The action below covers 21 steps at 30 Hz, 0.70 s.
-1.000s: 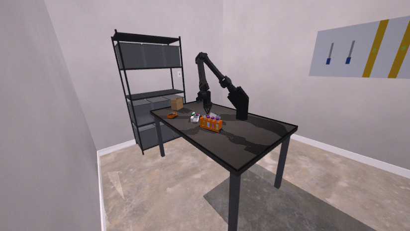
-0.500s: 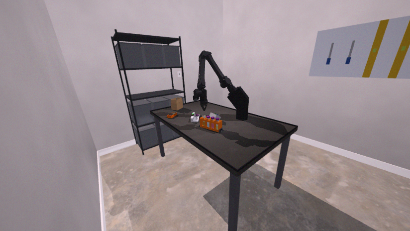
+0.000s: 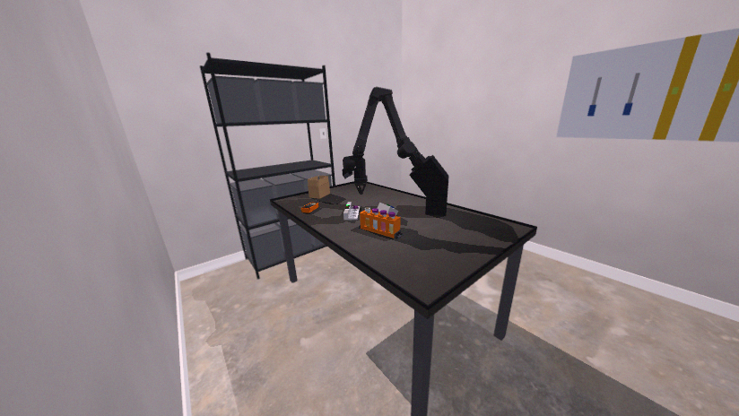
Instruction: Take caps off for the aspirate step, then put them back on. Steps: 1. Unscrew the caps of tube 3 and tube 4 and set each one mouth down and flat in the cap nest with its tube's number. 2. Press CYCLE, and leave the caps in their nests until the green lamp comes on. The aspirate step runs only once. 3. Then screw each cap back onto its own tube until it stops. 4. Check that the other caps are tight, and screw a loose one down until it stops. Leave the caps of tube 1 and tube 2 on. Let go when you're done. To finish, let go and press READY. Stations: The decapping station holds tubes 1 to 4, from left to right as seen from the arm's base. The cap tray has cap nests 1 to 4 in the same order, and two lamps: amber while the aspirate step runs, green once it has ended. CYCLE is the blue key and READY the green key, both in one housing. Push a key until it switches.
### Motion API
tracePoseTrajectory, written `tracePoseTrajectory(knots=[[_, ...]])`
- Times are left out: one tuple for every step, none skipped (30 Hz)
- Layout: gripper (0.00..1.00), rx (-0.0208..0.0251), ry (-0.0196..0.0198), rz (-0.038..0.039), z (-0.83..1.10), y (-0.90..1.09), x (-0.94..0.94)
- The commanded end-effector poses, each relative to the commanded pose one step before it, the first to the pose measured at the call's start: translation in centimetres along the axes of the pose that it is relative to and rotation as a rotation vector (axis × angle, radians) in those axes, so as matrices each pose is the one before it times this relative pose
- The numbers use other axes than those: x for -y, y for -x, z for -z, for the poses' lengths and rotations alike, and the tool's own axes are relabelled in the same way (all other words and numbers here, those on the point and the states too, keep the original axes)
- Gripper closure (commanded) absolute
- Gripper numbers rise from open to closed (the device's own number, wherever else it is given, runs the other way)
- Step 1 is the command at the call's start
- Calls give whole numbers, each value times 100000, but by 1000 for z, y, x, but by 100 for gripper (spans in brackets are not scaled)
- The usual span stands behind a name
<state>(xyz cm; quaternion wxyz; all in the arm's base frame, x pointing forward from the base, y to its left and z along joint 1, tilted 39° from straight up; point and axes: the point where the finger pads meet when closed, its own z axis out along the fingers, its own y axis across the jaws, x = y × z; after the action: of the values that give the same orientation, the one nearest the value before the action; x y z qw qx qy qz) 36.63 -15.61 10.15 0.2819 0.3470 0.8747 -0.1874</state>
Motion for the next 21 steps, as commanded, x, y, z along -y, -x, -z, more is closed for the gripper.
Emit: tracePoseTrajectory(knots=[[53, 1413, 545, 5050, 5, 934, 2120], [53, -592, -227, 318, 7, 164, 818], [53, -852, -261, 404, 3, 101, 835], [53, -627, -169, 279, 9, 152, 805], [53, 497, 93, -174, 92, 611, 734], [53, 1792, 308, -628, 325, 1413, 683], [53, 943, 91, -271, 170, 879, 753], [53, 76, -71, 45, 20, 337, 788], [53, 74, -71, 49, 15, 341, 796], [53, 73, -73, 50, 16, 340, 796], [53, 72, -75, 51, 16, 340, 796], [53, 60, -77, 56, 12, 337, 795], [53, -2068, -144, 583, -674, -170, 641], [53, 0, 0, 0, 0, 0, 0], [53, 0, 0, 0, 0, 0, 0], [53, -1160, -50, 305, -386, 53, 708], [53, 56, -15, 4, 13, 335, 796], [53, 49, -16, 7, 11, 333, 796], [53, 0, -15, 17, -5, 321, 793], [53, 34, -17, 11, 6, 328, 795], [53, 7, -4, 3, 1, 76, 183]])
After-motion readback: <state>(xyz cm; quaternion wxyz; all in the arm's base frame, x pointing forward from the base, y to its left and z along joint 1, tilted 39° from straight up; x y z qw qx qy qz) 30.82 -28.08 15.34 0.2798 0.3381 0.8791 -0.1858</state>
